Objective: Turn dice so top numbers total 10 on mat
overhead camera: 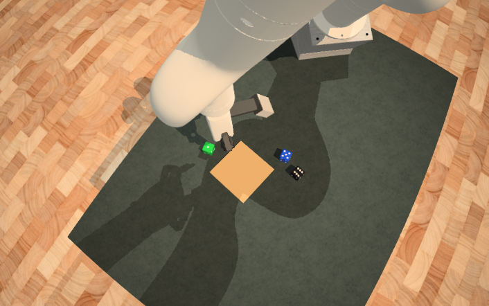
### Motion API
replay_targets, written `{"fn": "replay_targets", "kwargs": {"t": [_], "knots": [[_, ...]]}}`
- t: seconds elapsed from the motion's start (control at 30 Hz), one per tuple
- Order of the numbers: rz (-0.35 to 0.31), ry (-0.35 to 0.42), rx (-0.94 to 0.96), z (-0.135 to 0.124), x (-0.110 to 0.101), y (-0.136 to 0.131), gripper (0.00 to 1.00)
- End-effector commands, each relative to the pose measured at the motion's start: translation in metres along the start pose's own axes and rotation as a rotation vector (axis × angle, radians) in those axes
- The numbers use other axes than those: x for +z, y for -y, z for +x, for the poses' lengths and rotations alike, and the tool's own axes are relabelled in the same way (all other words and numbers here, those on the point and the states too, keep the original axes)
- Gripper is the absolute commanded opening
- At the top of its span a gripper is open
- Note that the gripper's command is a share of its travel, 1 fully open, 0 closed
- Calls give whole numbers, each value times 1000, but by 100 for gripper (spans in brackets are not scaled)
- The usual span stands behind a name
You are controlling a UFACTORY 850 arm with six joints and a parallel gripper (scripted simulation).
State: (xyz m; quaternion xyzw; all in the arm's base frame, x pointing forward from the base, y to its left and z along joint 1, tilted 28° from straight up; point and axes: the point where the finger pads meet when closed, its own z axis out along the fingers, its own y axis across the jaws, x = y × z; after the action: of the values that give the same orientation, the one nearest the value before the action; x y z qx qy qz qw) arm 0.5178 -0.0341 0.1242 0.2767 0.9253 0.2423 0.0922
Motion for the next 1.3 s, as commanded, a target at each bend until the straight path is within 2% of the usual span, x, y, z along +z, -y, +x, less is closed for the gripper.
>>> {"fn": "replay_targets", "kwargs": {"t": [0.0,0.6,0.73,0.9,0.97,1.13,1.27], "knots": [[28,24,94,-17,15,16,100],[29,24,95,-18,19,17,100],[29,24,96,-18,34,17,100],[29,24,96,-19,69,18,100],[29,24,96,-19,69,18,100],[29,24,96,-20,102,19,100],[29,24,96,-21,114,19,100]]}}
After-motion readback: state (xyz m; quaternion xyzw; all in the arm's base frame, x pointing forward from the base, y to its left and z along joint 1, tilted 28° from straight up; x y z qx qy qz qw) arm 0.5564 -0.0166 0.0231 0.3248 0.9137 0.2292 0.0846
